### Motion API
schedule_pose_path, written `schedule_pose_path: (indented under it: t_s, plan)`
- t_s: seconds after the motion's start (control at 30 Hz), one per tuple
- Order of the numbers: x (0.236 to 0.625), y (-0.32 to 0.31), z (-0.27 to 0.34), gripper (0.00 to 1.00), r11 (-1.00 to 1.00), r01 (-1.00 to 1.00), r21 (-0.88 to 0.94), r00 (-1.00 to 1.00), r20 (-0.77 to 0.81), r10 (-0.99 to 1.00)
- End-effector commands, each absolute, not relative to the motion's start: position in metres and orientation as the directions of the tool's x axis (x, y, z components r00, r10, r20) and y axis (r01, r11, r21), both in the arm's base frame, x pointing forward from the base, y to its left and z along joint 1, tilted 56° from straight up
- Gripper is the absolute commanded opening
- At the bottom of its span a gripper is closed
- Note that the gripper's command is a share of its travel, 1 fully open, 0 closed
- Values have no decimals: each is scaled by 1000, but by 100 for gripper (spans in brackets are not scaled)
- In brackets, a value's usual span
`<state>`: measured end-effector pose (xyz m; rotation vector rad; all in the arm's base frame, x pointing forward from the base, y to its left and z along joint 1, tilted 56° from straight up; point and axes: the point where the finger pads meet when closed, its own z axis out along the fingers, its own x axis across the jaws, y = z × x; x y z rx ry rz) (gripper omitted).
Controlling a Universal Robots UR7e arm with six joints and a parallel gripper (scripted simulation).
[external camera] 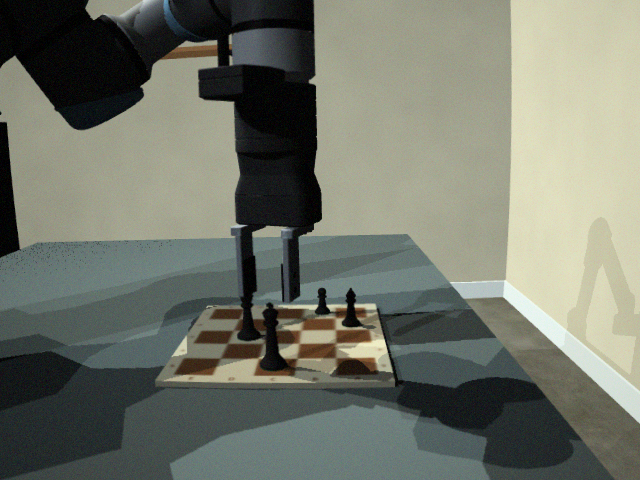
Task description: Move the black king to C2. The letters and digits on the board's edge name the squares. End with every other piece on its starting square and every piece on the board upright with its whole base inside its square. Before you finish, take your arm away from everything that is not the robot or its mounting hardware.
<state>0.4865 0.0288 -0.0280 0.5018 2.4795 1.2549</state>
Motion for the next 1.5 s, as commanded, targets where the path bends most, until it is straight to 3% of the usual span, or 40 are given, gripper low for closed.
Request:
schedule_pose_path:
  t_s: [0.0, 1.47]
  plan:
    - [488, 31, -30, 79, 553, 165, 816, -888, -121, 443]
    - [505, 58, -52, 79, 553, 165, 816, -888, -121, 443]
